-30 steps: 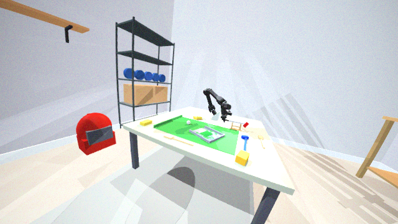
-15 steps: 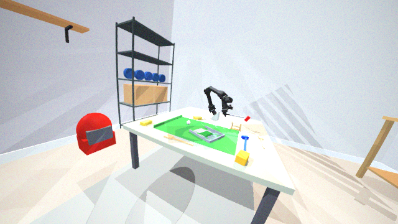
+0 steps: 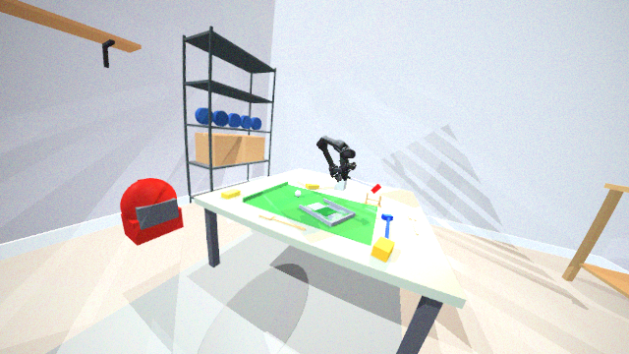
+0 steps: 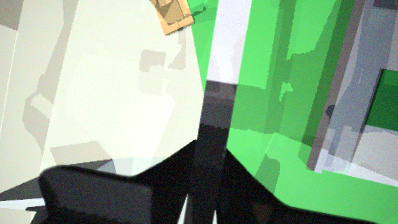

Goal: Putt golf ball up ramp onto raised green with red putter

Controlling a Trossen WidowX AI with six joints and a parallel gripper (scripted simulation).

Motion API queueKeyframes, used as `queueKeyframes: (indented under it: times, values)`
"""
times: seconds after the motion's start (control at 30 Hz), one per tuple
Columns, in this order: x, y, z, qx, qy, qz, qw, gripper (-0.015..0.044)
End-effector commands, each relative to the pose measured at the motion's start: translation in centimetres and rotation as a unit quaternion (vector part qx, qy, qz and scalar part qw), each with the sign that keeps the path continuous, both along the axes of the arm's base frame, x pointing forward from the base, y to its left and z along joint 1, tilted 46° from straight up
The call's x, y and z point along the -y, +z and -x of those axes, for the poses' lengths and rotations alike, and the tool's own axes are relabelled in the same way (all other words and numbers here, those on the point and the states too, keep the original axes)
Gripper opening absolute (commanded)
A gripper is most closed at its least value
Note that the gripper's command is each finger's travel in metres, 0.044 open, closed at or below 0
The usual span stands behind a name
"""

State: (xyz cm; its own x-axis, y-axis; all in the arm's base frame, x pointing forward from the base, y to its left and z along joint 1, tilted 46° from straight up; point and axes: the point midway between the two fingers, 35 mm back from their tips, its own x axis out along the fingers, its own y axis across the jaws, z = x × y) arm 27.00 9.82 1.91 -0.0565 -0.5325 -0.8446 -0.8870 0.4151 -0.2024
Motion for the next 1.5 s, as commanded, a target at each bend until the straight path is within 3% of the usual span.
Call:
queueKeyframes:
  times: [0.0,0.5,1.03,1.27,1.47]
  values:
    - [1.5,2.3,0.0,0.052,-0.064,0.009,0.997,0.0000]
    - [7.4,9.2,1.7,0.222,-0.281,0.046,0.933,0.0000]
    - [13.4,15.2,5.9,0.393,-0.480,0.076,0.780,0.0000]
    - [15.4,17.0,8.0,0.451,-0.542,0.085,0.704,0.0000]
    - [15.5,17.2,8.2,0.456,-0.547,0.086,0.697,0.0000]
